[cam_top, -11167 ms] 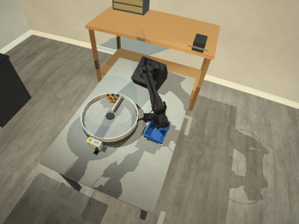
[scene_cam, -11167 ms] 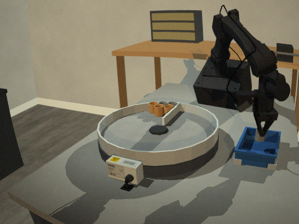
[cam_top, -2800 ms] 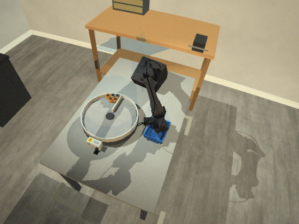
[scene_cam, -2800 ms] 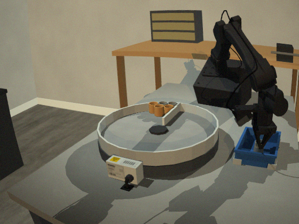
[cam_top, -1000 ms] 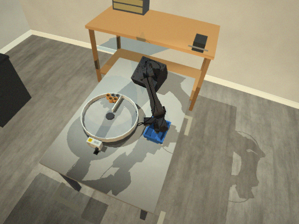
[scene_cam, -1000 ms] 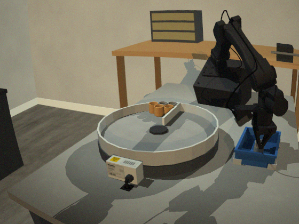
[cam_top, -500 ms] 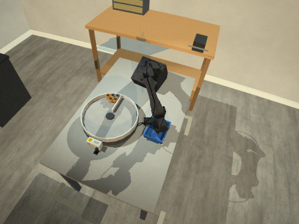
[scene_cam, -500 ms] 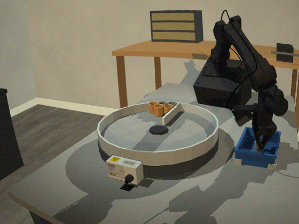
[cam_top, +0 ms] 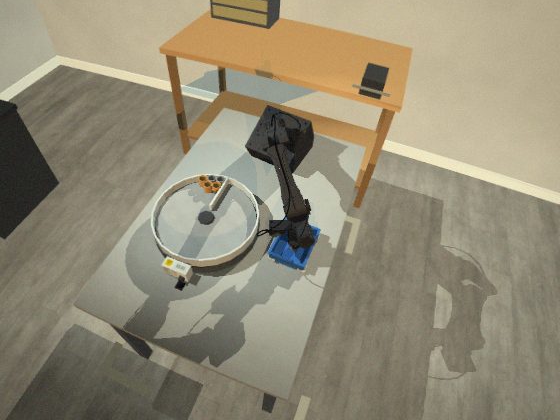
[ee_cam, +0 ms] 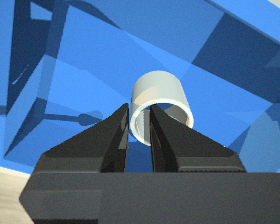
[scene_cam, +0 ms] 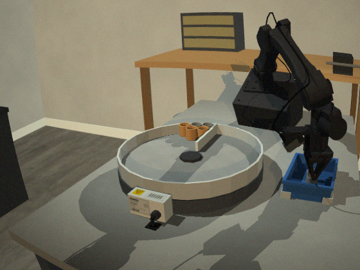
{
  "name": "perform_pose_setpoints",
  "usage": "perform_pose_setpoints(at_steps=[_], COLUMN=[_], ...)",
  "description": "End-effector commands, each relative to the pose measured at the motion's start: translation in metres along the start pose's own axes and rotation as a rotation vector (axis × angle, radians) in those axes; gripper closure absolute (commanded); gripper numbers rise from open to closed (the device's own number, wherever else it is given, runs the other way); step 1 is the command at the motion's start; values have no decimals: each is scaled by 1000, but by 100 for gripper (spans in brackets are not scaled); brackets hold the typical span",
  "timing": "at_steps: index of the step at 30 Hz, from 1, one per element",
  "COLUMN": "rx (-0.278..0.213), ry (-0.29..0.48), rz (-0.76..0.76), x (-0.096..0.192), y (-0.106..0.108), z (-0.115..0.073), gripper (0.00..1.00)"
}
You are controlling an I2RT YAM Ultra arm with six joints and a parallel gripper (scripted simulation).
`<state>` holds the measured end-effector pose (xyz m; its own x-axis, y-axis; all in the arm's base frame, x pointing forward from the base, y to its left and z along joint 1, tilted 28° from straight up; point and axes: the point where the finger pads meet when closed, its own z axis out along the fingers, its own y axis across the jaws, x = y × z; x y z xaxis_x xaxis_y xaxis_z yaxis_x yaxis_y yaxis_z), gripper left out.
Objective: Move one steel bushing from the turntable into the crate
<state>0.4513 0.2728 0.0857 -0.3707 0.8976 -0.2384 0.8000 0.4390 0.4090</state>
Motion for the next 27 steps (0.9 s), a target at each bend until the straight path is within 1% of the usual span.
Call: perform_pose_setpoints(at_steps=[1, 16, 18, 21, 23, 24, 27], rx=[-13, -14, -13, -33, -33, -44, -44], ry=[7, 7, 6, 6, 6, 6, 4], rz=[-15, -15, -14, 0, 0, 5, 5], x=[5, 4, 4, 3, 3, 2, 2], y=[0, 1, 1, 8, 8, 12, 11], z=[-10, -12, -15, -25, -25, -30, -40], gripper=[84, 84, 84, 84, 84, 84, 84])
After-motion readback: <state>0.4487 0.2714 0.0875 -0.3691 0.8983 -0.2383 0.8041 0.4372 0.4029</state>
